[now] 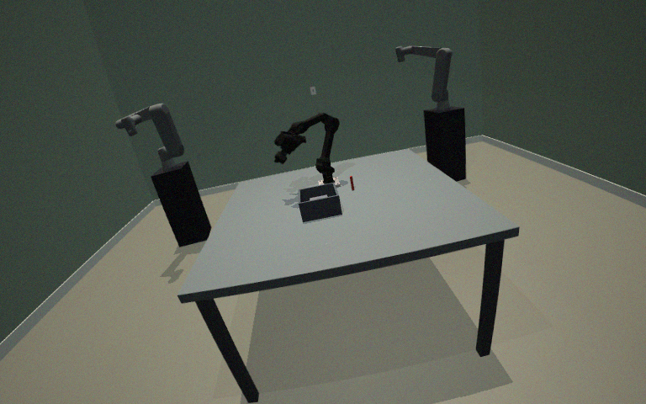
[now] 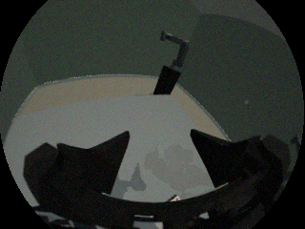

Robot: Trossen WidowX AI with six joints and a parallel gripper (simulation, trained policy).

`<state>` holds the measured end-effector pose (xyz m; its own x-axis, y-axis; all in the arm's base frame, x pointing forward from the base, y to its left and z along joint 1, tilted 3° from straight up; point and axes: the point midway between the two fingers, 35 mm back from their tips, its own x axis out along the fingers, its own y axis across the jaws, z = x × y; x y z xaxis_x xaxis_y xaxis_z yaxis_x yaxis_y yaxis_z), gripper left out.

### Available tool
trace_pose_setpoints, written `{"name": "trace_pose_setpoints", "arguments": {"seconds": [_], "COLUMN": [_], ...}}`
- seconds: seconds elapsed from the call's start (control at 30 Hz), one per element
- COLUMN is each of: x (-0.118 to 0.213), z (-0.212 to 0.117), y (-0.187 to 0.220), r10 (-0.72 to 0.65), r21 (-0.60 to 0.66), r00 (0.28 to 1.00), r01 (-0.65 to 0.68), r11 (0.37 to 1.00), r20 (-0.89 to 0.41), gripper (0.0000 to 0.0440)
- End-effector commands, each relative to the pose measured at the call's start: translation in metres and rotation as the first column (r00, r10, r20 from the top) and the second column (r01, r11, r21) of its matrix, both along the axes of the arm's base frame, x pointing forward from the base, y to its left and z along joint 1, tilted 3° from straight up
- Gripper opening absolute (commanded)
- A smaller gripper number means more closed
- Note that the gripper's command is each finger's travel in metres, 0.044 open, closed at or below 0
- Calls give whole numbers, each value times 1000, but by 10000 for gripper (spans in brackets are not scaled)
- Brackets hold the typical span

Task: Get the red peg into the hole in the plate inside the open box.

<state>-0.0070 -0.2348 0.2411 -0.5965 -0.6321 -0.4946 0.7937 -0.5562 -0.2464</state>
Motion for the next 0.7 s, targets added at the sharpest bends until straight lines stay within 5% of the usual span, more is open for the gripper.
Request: {"name": "trace_pose_setpoints", "arguments": {"seconds": [0.0, 0.33, 0.67], "x": [22, 107, 180], "z": [-3, -12, -21], "y": [0, 20, 75], "r10": [83, 383, 614], "r21": [27, 116, 207], "r00": [996, 916, 752], "r01": [-83, -396, -658], "r11": [996, 911, 724], "r20": [23, 120, 239], "gripper": [440, 440, 440]}}
